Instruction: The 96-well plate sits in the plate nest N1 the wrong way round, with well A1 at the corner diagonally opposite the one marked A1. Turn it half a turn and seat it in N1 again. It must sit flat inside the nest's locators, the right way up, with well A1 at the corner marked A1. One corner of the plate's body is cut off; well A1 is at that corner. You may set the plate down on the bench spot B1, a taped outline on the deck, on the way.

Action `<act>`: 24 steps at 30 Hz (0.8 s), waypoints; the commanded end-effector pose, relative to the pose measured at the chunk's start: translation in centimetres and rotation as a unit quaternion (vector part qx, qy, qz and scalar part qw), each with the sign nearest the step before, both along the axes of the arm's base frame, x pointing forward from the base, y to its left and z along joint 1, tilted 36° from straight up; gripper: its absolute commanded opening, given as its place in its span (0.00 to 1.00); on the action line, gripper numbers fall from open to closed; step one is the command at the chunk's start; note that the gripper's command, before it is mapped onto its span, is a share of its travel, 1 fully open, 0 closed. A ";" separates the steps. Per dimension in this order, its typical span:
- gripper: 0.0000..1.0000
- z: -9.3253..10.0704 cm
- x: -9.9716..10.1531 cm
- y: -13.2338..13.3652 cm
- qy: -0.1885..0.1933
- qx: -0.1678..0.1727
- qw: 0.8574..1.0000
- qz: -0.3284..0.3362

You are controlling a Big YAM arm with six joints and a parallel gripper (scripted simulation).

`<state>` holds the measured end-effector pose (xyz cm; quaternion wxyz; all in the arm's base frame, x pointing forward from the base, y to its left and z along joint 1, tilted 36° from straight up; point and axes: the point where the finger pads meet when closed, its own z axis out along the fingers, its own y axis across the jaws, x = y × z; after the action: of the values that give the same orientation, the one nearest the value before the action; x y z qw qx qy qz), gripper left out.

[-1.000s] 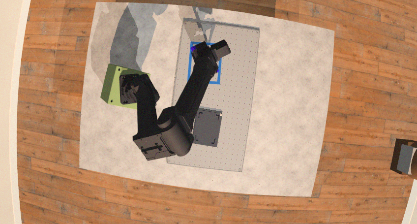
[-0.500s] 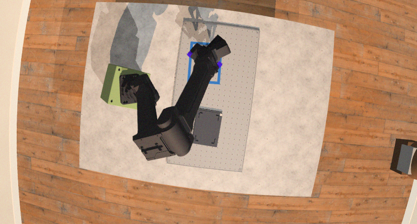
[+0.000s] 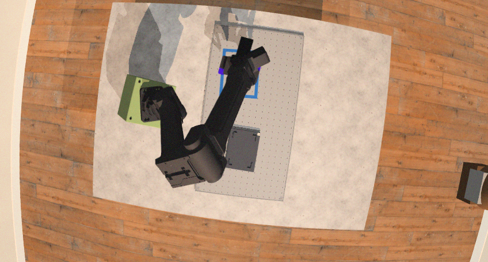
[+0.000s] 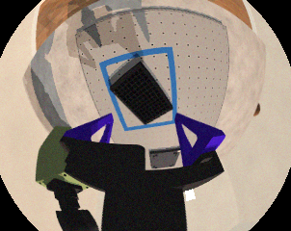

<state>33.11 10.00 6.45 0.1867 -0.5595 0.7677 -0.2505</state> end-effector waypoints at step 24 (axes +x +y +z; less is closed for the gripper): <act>1.00 0.7 0.5 0.4 0.047 -0.174 0.951 0.251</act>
<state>33.11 10.00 6.45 0.1040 -0.7620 0.5672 -0.2946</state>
